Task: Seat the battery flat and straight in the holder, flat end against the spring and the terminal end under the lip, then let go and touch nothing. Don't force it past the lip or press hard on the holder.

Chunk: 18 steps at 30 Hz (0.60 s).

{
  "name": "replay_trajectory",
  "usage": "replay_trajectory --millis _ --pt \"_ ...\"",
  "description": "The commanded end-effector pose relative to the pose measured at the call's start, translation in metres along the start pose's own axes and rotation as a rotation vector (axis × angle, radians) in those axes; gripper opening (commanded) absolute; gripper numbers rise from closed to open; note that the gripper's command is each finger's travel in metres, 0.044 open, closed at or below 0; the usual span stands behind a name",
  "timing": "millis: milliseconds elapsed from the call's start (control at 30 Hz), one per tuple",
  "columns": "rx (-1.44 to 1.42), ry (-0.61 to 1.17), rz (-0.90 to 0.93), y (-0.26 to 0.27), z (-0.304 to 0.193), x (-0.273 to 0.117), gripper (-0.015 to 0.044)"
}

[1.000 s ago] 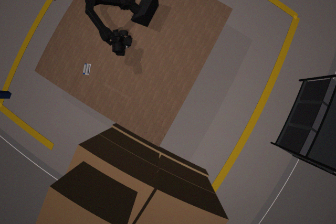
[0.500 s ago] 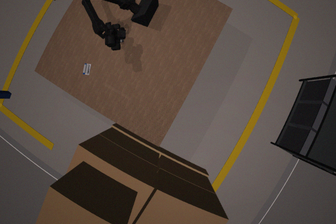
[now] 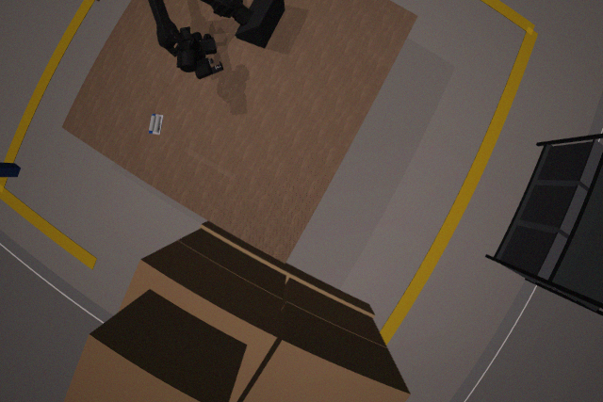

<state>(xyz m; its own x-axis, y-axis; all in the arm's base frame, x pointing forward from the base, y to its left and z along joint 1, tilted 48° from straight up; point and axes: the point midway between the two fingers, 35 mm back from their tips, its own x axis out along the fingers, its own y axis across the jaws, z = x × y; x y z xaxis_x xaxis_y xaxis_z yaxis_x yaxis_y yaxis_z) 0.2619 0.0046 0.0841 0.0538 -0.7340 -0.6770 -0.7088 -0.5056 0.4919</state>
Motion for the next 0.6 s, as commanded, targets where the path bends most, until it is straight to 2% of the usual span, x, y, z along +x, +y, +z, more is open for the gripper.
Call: replay_trajectory --millis 0,567 --pt "-0.009 0.037 -0.004 0.000 -0.002 0.006 0.0064" --pt "-0.002 0.259 -0.012 0.002 -0.007 0.039 0.0064"
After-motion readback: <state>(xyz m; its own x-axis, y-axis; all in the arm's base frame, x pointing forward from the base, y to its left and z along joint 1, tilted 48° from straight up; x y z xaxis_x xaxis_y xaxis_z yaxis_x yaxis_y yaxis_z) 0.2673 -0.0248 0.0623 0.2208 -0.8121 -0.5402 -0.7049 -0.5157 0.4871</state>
